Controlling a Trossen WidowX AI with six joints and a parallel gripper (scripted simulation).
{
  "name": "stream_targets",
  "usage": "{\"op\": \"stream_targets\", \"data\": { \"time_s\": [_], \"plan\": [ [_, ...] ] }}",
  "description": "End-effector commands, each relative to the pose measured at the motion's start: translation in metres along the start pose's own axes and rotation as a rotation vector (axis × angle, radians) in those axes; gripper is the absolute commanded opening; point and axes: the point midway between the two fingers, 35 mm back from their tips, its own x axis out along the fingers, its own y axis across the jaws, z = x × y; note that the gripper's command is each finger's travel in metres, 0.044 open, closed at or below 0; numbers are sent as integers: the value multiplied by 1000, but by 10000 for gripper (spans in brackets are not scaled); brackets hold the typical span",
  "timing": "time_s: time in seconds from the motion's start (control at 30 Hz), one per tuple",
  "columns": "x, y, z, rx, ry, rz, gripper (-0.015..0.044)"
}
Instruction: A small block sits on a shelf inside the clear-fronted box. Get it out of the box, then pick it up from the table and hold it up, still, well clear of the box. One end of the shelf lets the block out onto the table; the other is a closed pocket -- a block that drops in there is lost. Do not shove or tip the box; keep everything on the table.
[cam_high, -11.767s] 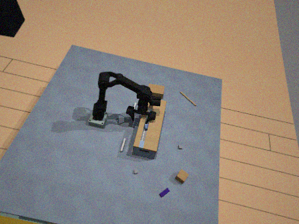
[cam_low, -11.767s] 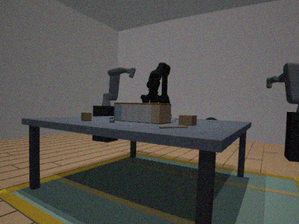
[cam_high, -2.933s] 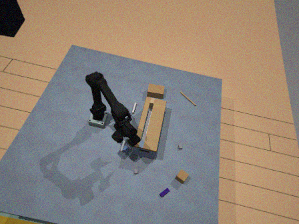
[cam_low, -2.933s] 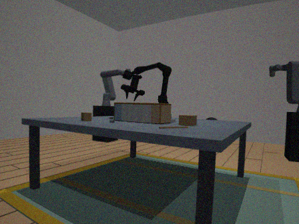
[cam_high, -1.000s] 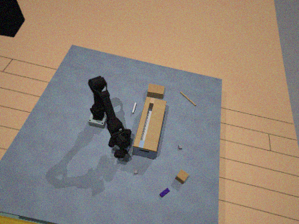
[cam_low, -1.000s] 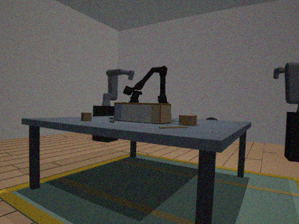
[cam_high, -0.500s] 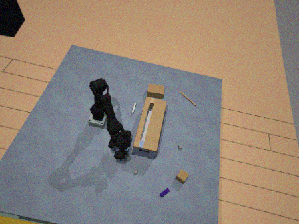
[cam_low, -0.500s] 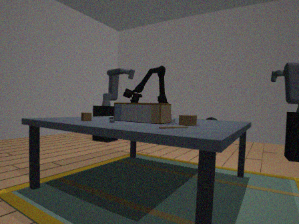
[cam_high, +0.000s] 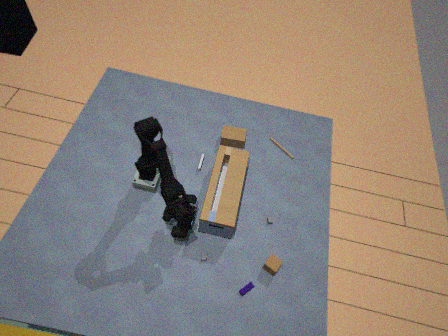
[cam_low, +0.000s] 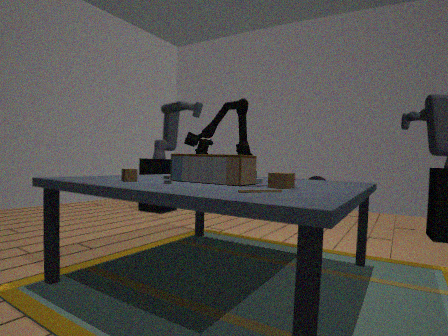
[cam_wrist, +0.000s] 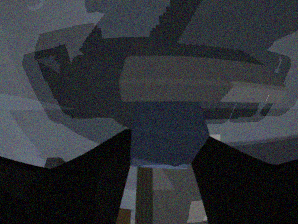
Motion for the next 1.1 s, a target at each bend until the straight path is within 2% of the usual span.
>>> {"op": "stream_targets", "data": {
  "time_s": [0.0,0.17,0.33,1.07],
  "plan": [
    [-22,3,-12,-5,7,15,0],
    [-49,1,-22,-7,9,16,0],
    [-52,0,-24,6,7,23,0],
    [-140,-40,-48,447,79,233,0]
  ]
}}
